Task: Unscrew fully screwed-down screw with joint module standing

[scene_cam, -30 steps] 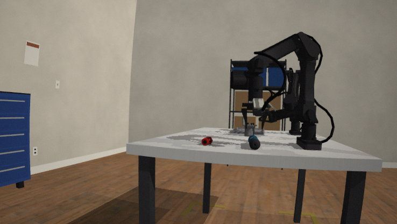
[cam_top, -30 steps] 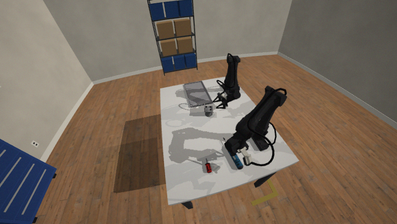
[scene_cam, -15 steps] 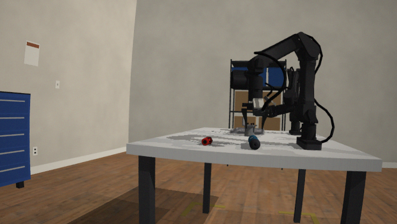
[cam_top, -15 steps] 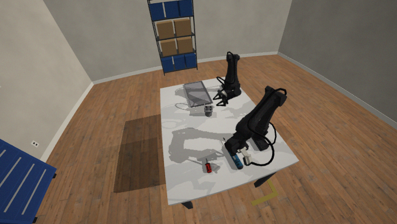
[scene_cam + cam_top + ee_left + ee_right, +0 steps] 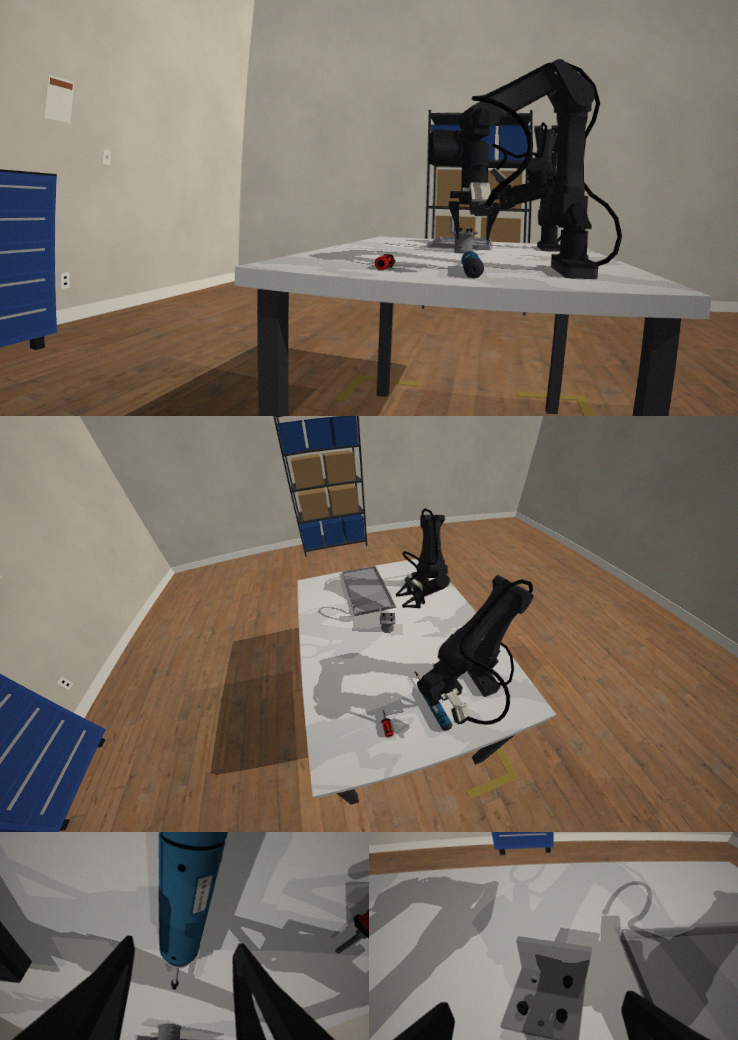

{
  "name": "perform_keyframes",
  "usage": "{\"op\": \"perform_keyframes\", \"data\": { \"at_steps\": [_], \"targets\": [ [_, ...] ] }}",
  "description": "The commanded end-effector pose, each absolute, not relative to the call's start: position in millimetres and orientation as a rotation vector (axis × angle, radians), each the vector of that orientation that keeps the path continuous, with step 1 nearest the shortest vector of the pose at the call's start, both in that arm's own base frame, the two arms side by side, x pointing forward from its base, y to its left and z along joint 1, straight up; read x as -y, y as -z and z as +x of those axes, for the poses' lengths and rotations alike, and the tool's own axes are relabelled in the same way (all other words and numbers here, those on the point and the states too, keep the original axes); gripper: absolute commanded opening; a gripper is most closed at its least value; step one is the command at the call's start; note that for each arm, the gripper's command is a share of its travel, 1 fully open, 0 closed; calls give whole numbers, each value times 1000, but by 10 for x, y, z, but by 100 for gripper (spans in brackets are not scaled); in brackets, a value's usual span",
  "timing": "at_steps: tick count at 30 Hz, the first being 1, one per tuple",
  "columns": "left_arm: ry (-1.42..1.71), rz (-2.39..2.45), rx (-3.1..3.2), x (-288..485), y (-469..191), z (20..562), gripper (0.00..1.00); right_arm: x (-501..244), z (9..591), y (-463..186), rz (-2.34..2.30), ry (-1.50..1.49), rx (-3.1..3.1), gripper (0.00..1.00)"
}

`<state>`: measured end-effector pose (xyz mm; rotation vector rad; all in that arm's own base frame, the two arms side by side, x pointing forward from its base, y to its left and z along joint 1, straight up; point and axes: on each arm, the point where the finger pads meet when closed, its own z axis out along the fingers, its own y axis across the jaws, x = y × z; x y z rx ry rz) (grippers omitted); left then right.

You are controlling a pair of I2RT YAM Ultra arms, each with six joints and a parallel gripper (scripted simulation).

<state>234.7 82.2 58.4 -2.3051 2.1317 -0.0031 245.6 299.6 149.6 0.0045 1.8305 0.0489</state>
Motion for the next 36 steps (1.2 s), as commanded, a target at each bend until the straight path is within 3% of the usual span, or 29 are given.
{"op": "perform_keyframes", "data": {
  "at_steps": [1,13,36],
  "targets": [
    [6,-2298,-2131,-830,-613,2358,65,-2985,2478,-1546,6,-9,-1825,86],
    [6,-2298,-2131,-830,-613,2358,65,-2960,2472,-1946,26,-35,-1818,86],
    [6,-2298,-2131,-830,-613,2358,65,-3003,2500,-1981,-8,-28,-1845,86]
  ]
}}
